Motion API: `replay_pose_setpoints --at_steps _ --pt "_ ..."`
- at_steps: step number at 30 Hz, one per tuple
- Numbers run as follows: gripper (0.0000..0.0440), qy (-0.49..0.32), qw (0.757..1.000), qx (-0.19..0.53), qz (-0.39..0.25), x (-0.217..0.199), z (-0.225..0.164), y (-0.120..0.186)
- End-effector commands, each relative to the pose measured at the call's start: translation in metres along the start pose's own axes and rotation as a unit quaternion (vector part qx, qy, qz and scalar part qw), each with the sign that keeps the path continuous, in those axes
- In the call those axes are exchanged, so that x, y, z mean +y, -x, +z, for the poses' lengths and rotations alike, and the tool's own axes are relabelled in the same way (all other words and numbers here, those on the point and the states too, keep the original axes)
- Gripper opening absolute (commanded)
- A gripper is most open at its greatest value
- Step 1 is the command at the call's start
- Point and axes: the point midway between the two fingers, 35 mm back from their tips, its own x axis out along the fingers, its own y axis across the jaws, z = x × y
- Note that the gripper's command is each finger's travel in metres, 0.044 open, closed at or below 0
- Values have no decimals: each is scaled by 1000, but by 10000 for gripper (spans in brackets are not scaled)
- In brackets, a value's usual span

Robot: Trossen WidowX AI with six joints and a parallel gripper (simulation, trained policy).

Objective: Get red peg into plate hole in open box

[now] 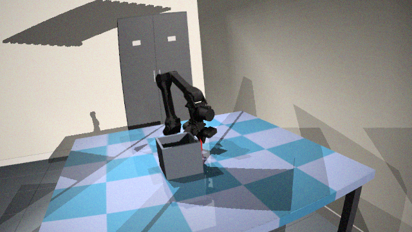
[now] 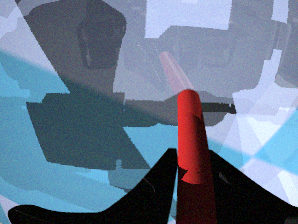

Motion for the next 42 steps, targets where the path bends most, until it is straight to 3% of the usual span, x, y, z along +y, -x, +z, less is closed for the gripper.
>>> replay_pose_setpoints --at_steps 1,14,27,34,42 --pt "0 12 999 10 32 8 -4 12" --pt "0 49 989 29 134 18 -13 68" --pt "0 59 973 -24 220 14 5 141" --pt "0 43 969 -66 235 9 26 168" --pt "0 13 971 -94 221 4 55 178"
